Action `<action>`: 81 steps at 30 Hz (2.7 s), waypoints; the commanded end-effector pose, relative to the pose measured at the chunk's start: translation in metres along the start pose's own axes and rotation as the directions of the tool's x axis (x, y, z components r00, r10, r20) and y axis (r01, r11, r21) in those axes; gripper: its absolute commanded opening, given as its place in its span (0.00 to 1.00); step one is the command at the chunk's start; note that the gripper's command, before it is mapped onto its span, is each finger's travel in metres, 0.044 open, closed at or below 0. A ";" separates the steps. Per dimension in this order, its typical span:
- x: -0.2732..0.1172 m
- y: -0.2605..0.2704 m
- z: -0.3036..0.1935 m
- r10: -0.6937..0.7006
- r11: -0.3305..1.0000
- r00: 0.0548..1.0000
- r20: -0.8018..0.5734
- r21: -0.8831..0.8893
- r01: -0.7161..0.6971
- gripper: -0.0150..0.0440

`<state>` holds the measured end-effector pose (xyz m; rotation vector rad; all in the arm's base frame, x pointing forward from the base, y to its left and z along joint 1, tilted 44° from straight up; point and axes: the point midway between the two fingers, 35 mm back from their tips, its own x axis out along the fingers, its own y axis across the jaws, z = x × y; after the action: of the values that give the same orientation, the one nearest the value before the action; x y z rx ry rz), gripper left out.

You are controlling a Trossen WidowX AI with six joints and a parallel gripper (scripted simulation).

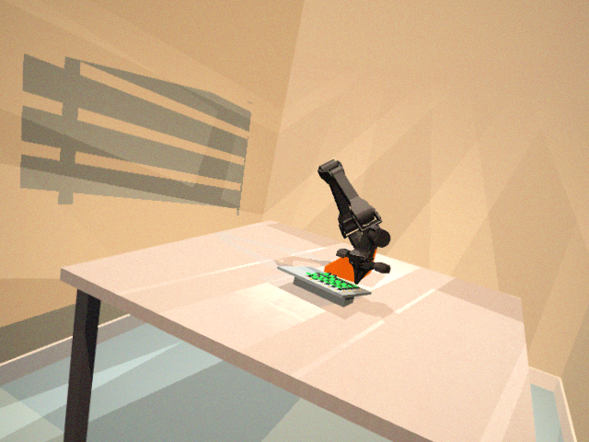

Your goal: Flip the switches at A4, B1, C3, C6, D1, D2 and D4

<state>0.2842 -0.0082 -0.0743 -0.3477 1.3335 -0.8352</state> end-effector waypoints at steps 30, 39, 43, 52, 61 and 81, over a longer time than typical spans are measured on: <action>0.004 0.000 0.000 -0.004 1.000 1.000 0.004 -0.005 0.004 0.25; 0.006 0.000 0.000 -0.004 1.000 1.000 0.004 -0.005 0.004 0.25; 0.006 0.000 0.000 -0.004 1.000 1.000 0.004 -0.005 0.004 0.25; -0.059 0.001 -0.003 -0.001 1.000 1.000 0.028 -0.006 0.001 0.25; -0.059 -0.023 -0.002 -0.003 1.000 1.000 0.028 -0.006 0.003 0.25; -0.007 -0.024 0.000 -0.005 1.000 1.000 0.003 -0.006 0.005 0.25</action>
<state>0.2776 -0.0163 -0.0493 -0.3429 1.3281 -0.8350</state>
